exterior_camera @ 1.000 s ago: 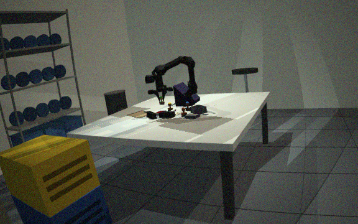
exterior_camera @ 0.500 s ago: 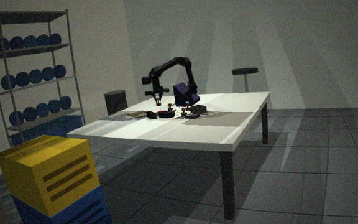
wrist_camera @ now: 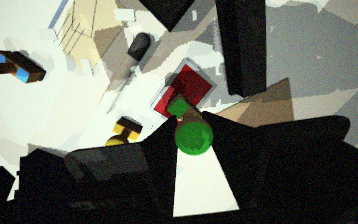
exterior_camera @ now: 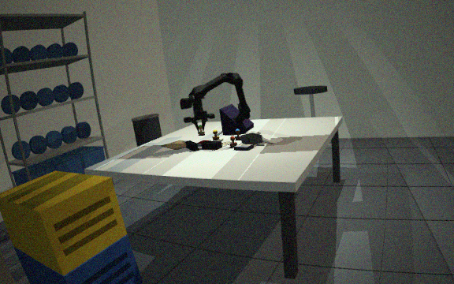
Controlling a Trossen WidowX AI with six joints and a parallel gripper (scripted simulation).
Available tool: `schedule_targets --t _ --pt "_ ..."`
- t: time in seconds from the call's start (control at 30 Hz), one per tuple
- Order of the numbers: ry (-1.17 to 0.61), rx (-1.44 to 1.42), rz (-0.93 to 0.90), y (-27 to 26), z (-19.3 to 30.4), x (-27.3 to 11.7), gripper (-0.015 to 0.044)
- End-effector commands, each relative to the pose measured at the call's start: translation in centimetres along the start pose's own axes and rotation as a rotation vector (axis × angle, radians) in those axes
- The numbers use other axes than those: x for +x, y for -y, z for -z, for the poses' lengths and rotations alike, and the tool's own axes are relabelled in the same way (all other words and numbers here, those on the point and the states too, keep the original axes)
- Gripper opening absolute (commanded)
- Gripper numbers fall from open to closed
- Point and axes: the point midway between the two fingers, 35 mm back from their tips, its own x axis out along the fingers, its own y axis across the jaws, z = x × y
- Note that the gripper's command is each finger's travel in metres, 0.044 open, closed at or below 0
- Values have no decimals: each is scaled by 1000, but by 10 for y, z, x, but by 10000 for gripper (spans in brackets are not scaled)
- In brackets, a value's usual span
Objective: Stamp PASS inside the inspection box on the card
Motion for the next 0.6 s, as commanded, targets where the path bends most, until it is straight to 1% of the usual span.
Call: schedule_targets --t 0.0,0.57 --pt "2 7 -2 -1 0 3 0" --pt "2 7 -2 -1 0 15 0"
